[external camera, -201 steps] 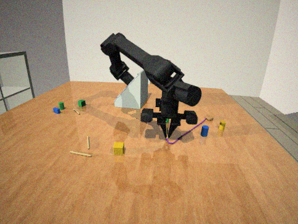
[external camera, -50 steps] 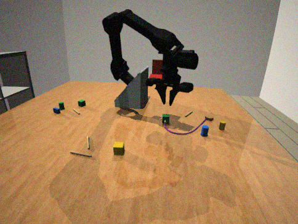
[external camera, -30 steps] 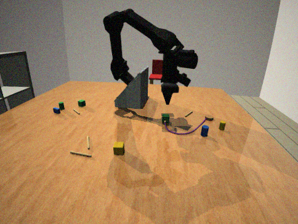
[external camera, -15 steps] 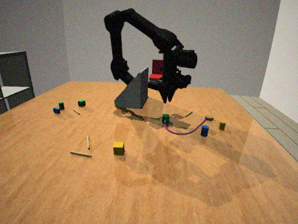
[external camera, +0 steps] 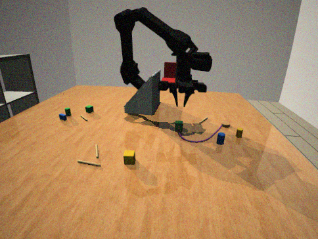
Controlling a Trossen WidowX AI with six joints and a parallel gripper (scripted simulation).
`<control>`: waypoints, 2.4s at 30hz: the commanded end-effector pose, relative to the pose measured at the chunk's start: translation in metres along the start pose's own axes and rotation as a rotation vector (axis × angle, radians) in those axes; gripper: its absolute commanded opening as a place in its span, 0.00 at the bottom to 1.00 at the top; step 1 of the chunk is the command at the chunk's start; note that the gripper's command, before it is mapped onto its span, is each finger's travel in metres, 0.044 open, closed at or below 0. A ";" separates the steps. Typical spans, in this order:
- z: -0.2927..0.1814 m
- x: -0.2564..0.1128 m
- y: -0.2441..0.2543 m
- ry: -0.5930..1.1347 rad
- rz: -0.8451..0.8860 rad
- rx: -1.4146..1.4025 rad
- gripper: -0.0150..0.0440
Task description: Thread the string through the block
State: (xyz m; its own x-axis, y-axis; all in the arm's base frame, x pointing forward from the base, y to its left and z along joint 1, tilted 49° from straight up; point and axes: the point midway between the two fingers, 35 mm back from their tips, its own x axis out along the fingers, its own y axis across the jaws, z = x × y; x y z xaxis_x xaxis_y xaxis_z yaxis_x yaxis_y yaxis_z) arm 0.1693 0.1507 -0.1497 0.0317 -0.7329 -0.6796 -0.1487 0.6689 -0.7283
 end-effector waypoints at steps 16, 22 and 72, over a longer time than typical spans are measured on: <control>-0.004 0.015 0.001 0.004 0.000 0.101 0.46; -0.003 0.025 0.001 0.004 0.000 0.101 0.46; -0.005 0.080 0.000 0.007 0.000 0.107 0.25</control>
State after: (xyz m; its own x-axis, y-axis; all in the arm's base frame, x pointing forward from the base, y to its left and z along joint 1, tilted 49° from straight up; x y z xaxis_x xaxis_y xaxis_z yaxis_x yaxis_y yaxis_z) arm 0.1665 0.0912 -0.2036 0.0249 -0.7336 -0.6791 -0.0425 0.6779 -0.7339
